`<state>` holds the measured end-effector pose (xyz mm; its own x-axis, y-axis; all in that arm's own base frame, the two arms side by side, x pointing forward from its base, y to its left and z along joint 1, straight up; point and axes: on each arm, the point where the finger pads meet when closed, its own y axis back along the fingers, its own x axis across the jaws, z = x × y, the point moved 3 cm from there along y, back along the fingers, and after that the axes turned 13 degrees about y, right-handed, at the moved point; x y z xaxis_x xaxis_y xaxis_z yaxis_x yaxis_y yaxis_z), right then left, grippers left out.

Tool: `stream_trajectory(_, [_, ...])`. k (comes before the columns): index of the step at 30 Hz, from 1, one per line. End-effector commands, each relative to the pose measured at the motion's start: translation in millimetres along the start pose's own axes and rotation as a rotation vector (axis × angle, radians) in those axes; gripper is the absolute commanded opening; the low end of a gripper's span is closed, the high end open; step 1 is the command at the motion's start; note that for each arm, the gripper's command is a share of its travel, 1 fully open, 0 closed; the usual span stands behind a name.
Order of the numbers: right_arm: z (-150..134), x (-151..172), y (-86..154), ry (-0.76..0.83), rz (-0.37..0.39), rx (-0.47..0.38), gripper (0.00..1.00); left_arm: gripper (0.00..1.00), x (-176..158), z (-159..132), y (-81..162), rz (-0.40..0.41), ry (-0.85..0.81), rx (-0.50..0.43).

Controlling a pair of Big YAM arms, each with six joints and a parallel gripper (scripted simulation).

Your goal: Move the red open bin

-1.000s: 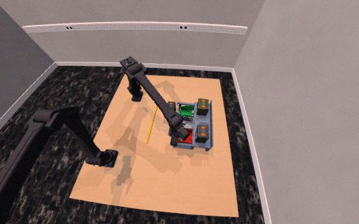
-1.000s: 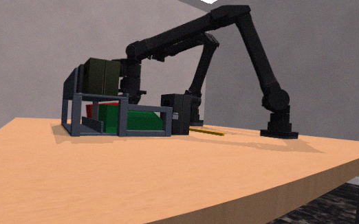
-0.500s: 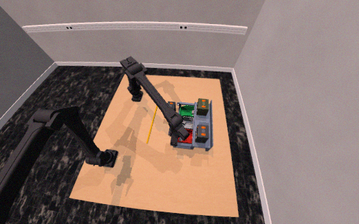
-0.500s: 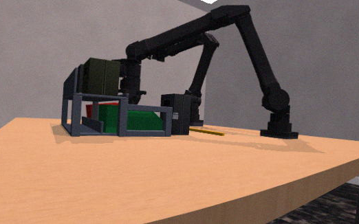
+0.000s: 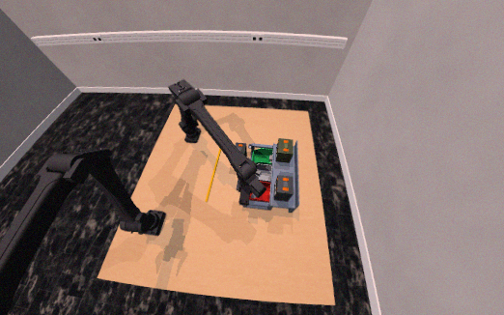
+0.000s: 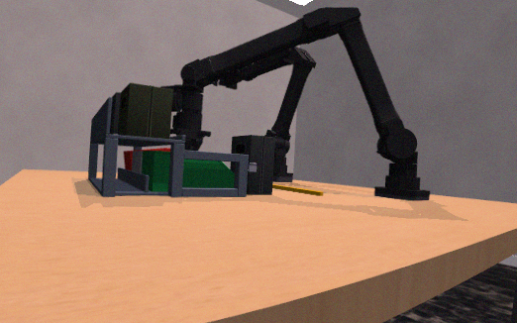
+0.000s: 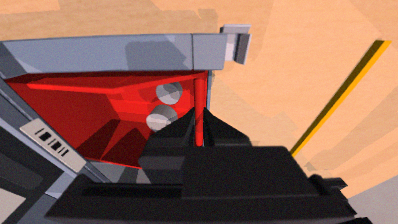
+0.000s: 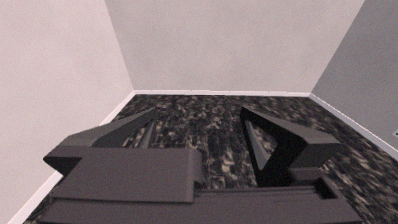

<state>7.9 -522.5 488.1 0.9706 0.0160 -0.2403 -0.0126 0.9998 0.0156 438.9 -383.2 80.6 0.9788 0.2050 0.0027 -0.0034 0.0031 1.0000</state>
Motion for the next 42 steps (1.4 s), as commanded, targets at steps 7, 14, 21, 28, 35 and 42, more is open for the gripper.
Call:
stream_trajectory(7, [10.7, -8.1, 7.9, -0.016, -0.01, -0.014, 1.0, 0.0, 26.3, 25.1, 37.1, 0.071, 0.001, -0.087])
stream_trajectory(14, [10.7, -8.1, 7.9, -0.016, -0.01, -0.014, 1.0, 0.0, 26.5, 25.3, 36.5, 0.071, 0.001, -0.087])
stream_trajectory(21, [10.7, -8.1, 7.9, -0.016, -0.01, -0.014, 1.0, 0.0, 26.5, 25.3, 36.4, 0.072, 0.001, -0.088])
stream_trajectory(28, [10.7, -8.1, 7.9, -0.016, -0.01, -0.014, 1.0, 0.0, 26.5, 25.3, 36.0, 0.072, 0.001, -0.088])
stream_trajectory(35, [10.7, -8.1, 7.9, -0.016, -0.01, -0.014, 1.0, 0.0, 26.4, 25.2, 35.6, 0.072, 0.001, -0.088])
stream_trajectory(42, [10.7, -8.1, 7.9, -0.016, -0.01, -0.014, 1.0, 0.0, 26.1, 24.8, 34.7, 0.07, 0.001, -0.086])
